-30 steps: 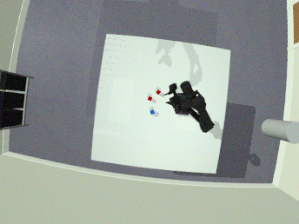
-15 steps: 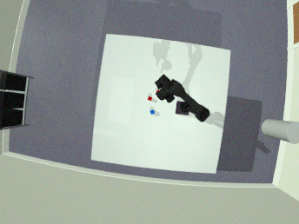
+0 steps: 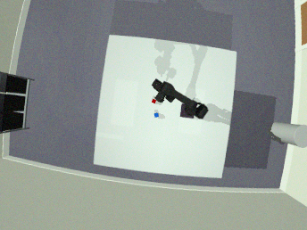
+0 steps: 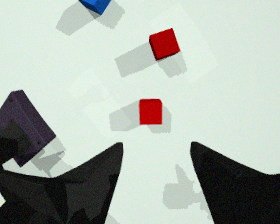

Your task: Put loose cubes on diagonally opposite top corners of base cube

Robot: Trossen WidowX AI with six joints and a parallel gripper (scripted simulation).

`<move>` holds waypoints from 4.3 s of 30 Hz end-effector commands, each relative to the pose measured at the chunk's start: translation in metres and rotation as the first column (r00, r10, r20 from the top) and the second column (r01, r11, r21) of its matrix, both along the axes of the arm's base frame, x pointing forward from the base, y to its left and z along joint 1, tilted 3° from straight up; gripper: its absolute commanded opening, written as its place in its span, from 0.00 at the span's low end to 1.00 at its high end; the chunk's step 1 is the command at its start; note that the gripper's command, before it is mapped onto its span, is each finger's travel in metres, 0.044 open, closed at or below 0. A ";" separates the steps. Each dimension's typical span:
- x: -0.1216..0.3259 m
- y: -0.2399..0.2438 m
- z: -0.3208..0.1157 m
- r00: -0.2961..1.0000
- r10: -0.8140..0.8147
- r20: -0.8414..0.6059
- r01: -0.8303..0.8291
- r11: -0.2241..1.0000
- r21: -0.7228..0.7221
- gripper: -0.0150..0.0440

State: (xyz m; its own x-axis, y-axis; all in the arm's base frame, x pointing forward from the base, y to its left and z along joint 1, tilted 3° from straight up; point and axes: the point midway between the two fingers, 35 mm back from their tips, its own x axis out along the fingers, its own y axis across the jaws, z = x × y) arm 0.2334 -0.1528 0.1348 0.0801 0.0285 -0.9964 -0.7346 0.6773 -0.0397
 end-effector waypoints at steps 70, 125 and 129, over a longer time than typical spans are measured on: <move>0.008 -0.002 -0.056 1.000 0.008 -0.016 -0.008 1.000 0.000 0.43; 0.045 0.100 -0.017 0.744 -0.665 -0.055 0.667 0.743 0.041 0.43; 0.048 0.113 -0.019 0.685 -0.726 -0.061 0.729 0.683 0.044 0.43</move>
